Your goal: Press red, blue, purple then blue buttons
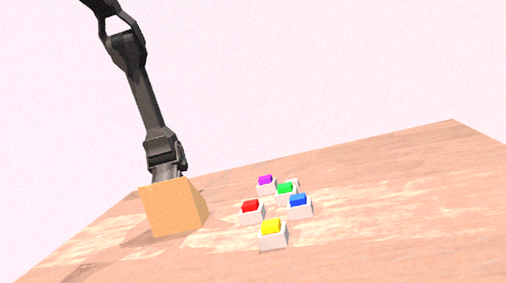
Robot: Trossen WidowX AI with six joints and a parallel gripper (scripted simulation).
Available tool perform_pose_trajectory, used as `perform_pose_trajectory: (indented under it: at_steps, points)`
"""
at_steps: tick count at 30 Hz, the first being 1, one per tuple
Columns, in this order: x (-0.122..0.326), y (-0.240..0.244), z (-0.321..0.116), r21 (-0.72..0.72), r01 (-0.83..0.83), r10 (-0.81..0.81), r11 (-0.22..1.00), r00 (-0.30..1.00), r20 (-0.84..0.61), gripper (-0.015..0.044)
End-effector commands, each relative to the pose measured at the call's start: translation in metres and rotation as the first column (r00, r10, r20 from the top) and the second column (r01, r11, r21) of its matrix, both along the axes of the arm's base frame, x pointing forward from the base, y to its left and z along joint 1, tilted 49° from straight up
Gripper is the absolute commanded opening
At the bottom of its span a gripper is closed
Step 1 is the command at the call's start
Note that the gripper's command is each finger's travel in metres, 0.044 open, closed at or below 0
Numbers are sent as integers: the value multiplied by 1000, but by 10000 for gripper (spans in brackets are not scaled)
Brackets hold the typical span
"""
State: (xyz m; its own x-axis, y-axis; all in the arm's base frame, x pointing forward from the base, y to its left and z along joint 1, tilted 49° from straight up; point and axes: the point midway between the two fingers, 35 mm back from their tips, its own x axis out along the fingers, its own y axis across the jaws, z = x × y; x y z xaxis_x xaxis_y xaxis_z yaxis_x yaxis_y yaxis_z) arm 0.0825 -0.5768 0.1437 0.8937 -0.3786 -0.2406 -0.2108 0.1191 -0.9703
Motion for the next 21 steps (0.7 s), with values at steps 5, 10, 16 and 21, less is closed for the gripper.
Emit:
perform_pose_trajectory:
  at_steps: [5,10,16,21]
  points:
    - [62,43,-39,393,3,-4,919,1000,1,400]
    - [106,95,-70,673,39,-3,739,999,-54,400]
    - [148,187,-108,910,181,39,372,977,-210,400]
    - [161,269,-129,926,369,124,76,918,-376,400]
